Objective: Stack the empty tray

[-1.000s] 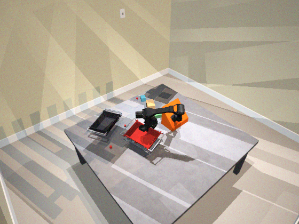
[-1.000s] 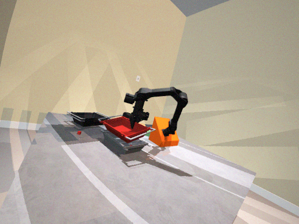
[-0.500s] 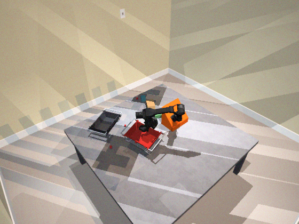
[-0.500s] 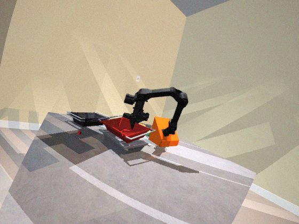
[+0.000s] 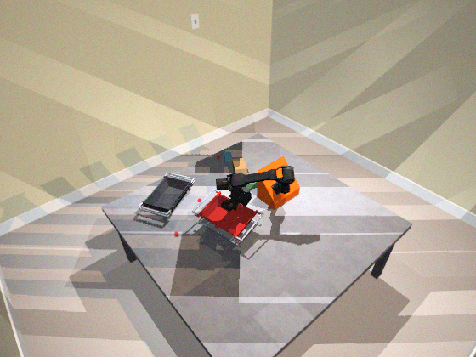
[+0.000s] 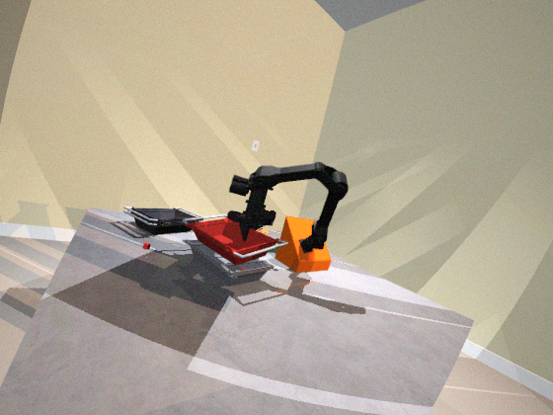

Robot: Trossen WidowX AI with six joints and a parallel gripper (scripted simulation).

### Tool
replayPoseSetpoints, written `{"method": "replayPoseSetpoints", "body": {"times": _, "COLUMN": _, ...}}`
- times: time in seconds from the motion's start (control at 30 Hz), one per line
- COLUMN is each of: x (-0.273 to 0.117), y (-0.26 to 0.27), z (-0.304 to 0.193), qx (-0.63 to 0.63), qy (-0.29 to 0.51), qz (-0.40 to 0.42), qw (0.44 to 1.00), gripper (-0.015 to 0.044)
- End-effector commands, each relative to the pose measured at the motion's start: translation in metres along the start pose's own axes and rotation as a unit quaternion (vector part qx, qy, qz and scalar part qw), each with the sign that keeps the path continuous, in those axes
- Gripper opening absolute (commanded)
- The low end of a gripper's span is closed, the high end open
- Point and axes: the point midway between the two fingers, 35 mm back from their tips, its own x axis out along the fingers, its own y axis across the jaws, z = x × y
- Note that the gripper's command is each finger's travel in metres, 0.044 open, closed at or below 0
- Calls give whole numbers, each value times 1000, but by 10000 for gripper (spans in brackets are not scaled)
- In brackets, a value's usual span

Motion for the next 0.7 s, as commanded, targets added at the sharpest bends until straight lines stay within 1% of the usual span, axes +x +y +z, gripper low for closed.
{"method": "replayPoseSetpoints", "body": {"times": 0.0, "x": 6, "y": 2, "z": 2, "qx": 0, "qy": -1, "qz": 11, "qw": 1000, "gripper": 0}}
{"method": "replayPoseSetpoints", "body": {"times": 0.2, "x": 13, "y": 4, "z": 2, "qx": 0, "qy": -1, "qz": 11, "qw": 1000, "gripper": 0}}
{"method": "replayPoseSetpoints", "body": {"times": 0.67, "x": 13, "y": 4, "z": 2, "qx": 0, "qy": -1, "qz": 11, "qw": 1000, "gripper": 0}}
